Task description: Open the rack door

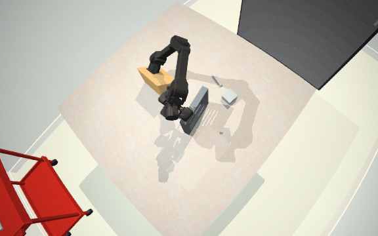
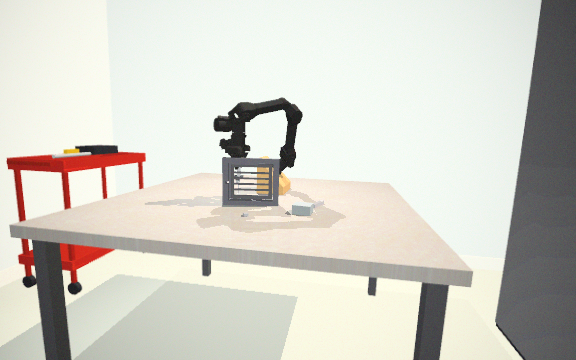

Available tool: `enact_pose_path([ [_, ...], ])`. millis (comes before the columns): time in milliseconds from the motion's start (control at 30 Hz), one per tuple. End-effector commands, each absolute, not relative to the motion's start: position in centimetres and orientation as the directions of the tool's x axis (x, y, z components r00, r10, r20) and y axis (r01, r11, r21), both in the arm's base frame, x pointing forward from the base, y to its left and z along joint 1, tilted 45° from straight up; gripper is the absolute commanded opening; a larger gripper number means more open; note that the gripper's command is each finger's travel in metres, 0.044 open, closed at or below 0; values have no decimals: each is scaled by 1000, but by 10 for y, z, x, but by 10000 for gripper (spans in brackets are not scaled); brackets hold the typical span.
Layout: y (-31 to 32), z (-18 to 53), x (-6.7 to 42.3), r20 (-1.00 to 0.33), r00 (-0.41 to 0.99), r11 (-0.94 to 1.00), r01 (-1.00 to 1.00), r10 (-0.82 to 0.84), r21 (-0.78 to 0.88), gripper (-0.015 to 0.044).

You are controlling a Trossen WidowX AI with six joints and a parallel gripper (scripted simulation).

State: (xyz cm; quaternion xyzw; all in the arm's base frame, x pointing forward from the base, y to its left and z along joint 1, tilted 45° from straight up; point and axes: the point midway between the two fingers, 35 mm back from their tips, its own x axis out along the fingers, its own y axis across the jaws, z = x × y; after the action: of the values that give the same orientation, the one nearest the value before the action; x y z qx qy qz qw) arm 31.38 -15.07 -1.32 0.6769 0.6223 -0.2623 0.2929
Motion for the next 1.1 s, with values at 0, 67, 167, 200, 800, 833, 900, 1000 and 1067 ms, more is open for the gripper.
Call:
enact_pose_path([
  [0,-149,-13,315,-718,87,76,978,691,192,284],
  [67,-149,-13,315,-718,87,147,955,690,257,284],
  [167,-149,-13,315,-718,87,250,903,690,350,284],
  [200,-149,-13,315,-718,86,284,881,690,379,284],
  [800,-149,-13,315,-718,86,696,191,690,692,284],
  [833,-149,-13,315,-718,86,705,142,690,695,284],
  [900,-149,-13,315,-718,86,718,44,690,695,284],
  [1000,-149,-13,315,-718,86,723,-104,690,683,284],
  [1067,-149,-13,315,-718,86,718,-201,690,666,284],
])
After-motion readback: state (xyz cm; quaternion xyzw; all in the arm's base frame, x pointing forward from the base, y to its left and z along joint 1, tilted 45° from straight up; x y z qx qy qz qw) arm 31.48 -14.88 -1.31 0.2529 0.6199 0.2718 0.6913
